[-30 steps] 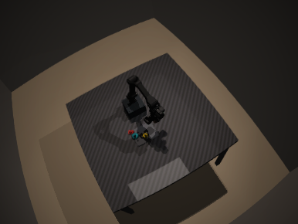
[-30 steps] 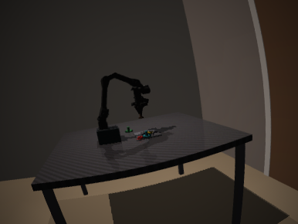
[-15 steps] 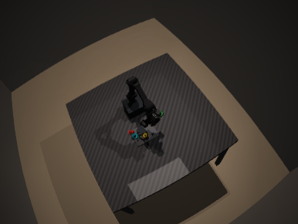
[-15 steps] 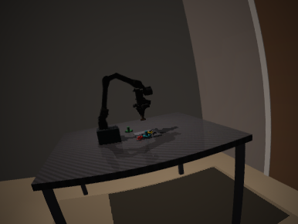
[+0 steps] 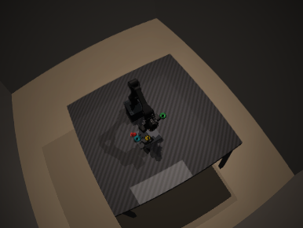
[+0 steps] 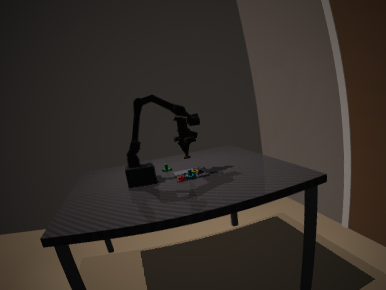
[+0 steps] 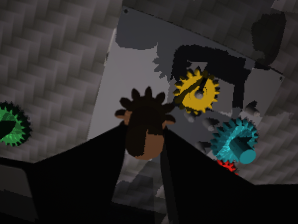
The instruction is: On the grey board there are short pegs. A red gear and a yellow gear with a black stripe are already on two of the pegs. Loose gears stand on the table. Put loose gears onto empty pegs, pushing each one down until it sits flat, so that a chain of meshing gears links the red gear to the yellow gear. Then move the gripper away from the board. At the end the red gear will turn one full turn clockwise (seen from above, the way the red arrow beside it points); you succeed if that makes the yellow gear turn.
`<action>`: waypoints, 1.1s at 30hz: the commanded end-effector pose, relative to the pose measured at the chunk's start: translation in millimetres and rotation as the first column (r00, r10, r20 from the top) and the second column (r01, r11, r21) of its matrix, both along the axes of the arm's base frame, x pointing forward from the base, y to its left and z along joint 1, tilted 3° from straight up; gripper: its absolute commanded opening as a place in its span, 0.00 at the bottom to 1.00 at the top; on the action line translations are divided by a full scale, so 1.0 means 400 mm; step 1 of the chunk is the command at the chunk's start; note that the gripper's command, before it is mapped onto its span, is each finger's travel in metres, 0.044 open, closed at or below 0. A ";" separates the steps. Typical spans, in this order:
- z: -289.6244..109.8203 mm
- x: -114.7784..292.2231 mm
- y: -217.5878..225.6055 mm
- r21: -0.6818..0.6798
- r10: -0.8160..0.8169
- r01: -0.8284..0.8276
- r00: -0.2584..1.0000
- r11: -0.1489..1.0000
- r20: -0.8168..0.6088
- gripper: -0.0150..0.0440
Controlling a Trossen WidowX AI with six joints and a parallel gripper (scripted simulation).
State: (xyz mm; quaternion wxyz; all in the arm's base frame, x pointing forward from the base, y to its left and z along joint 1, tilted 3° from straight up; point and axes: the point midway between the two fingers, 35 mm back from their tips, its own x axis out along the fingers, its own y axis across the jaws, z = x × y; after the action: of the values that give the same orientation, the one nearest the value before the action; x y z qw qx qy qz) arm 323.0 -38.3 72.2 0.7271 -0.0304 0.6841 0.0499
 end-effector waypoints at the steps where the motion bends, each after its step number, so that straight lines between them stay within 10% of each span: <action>1: -0.012 -0.004 -0.020 -0.001 0.007 -0.007 1.000 1.000 -0.004 0.25; 33: -0.083 -0.048 -0.201 -0.007 0.050 -0.050 0.999 0.999 0.004 0.25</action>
State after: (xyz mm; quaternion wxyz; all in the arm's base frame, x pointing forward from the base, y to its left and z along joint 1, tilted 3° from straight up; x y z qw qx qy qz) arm 306.7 -114.5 43.3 0.7280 -0.0493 0.6811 0.0609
